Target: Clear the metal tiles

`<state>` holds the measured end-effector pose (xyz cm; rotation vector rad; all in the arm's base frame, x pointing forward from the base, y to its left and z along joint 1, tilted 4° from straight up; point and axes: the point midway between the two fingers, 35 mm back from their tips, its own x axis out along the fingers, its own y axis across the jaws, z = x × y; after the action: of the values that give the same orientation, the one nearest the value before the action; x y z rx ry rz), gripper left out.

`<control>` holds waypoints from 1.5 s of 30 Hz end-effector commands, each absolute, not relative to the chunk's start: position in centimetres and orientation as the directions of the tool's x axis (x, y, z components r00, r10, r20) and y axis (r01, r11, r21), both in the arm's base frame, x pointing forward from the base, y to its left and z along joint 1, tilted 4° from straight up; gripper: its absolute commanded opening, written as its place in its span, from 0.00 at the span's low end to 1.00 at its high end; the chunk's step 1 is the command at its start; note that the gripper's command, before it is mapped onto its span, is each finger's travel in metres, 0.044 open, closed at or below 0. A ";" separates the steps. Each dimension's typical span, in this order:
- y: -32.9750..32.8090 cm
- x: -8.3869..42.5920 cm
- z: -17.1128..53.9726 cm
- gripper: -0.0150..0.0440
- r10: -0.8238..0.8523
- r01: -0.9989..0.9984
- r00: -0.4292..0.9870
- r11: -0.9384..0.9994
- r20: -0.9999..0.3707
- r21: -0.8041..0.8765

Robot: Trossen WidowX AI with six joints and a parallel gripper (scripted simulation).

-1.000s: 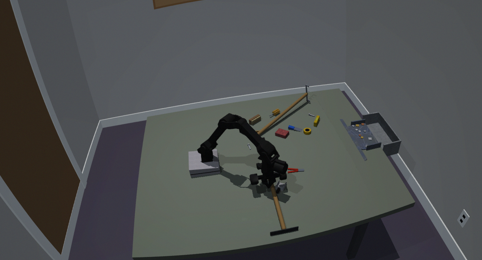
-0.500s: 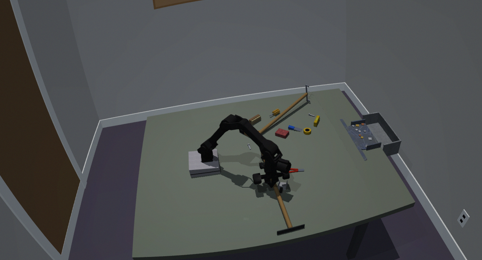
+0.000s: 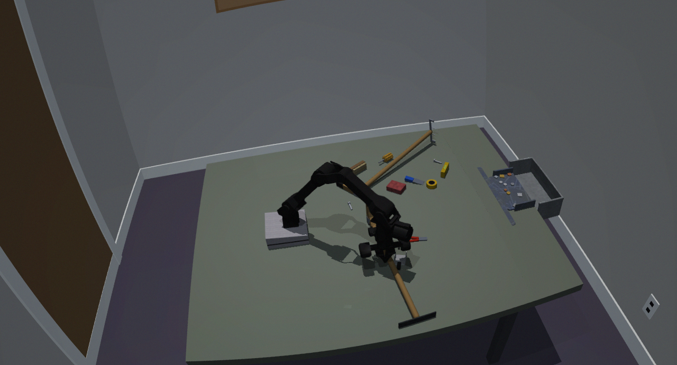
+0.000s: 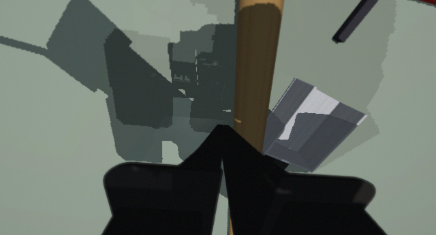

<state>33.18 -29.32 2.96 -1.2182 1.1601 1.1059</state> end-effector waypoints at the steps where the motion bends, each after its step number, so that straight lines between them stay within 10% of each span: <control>1: -29.2 33.9 2.8 0.25 -0.002 -0.994 0.096 0.046 -0.995 -0.096; 45: -29.3 36.8 5.7 0.25 -0.005 -0.994 0.100 0.047 -0.995 -0.100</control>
<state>36.73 -29.04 4.40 -1.2137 1.1615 1.1062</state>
